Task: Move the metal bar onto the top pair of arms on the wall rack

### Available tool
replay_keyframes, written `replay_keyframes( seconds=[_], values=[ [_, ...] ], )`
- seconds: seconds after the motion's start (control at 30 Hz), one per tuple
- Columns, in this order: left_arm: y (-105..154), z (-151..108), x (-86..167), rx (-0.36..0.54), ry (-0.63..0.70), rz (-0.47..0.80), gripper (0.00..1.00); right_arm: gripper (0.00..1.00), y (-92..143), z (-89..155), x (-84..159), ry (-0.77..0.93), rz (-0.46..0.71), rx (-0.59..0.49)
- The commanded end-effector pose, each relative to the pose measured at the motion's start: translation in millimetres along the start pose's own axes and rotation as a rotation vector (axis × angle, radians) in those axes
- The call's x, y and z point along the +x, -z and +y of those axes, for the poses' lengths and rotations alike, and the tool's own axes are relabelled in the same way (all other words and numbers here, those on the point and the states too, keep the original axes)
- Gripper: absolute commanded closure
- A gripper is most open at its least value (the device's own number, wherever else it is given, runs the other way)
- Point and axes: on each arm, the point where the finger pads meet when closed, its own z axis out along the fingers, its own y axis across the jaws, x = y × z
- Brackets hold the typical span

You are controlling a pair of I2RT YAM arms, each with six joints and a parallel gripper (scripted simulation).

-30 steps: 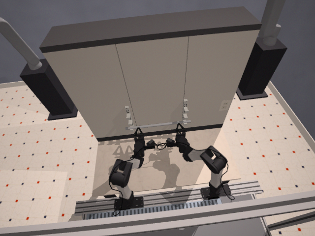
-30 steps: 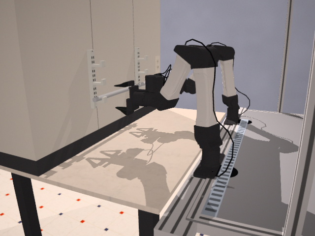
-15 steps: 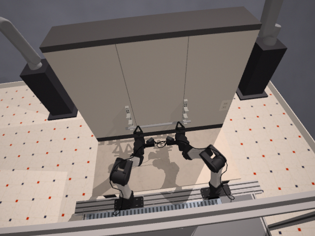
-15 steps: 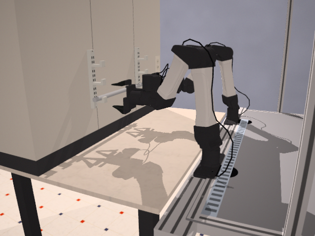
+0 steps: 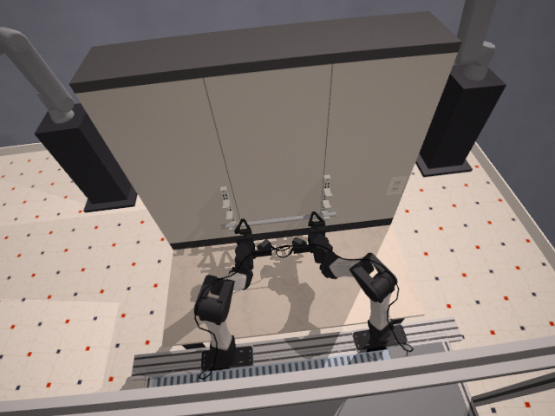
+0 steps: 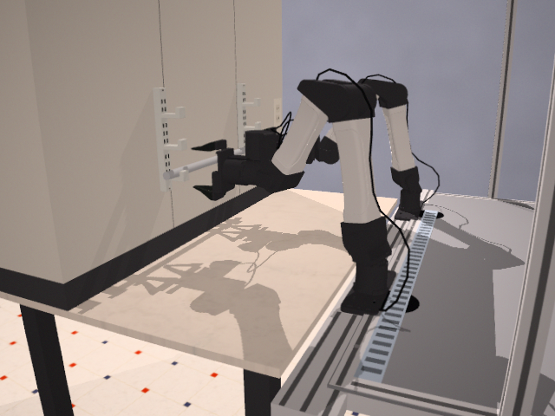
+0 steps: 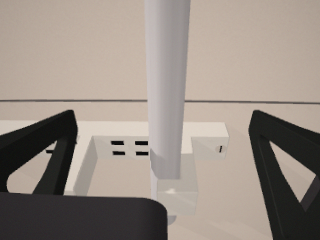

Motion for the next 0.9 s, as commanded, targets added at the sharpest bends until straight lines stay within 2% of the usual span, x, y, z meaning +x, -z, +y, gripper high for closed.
replay_keyframes(
  seconds=[0.0, 0.87],
  values=[
    [-8.7, 6.7, 2.4, -0.015, 0.004, 0.001, 0.00, 0.00, -10.3, 2.0, 2.0, 0.013, 0.002, -0.012],
    [-15.0, 6.1, 3.6, -0.011, 0.003, 0.003, 0.00, 0.00, -17.1, 2.0, 2.8, 0.012, 0.003, -0.013]
  ],
)
